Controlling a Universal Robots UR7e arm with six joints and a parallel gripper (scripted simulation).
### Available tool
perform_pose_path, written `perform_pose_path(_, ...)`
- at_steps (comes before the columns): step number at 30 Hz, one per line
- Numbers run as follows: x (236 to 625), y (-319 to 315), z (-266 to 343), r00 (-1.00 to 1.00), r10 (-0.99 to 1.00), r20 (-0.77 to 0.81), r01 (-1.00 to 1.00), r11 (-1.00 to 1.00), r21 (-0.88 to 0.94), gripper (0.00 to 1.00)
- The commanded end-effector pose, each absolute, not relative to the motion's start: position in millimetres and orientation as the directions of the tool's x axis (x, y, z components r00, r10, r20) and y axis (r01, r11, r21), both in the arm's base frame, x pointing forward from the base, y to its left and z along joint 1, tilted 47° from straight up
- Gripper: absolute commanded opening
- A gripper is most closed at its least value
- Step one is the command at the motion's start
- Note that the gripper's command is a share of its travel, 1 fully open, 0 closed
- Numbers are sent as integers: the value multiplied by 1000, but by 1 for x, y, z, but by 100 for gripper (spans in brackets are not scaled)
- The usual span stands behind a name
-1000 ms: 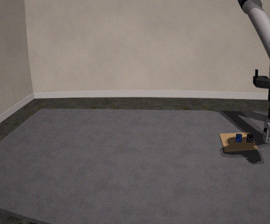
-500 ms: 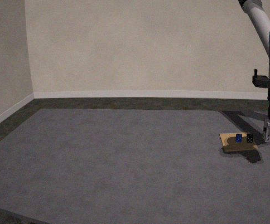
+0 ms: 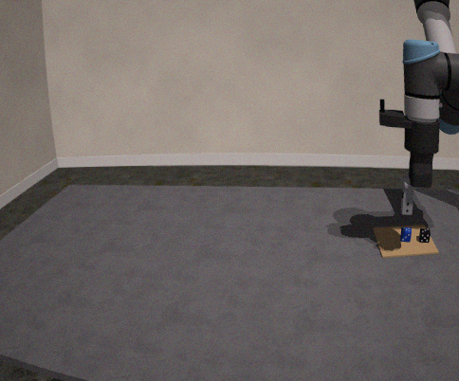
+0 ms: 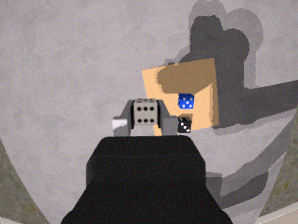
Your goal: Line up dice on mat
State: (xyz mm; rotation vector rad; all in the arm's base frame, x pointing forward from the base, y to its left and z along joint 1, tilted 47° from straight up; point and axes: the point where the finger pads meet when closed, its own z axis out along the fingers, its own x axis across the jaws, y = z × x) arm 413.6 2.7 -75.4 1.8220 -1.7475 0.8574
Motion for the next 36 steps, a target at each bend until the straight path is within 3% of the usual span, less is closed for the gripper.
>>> perform_pose_path(1,445,-38,-28,-36,-692,721,-993,-59,-106,49)
perform_pose_path(24,447,-49,-21,-40,-690,723,-993,-53,-105,49)
perform_pose_path(36,453,-75,-46,-41,-690,722,-993,-53,-107,49)
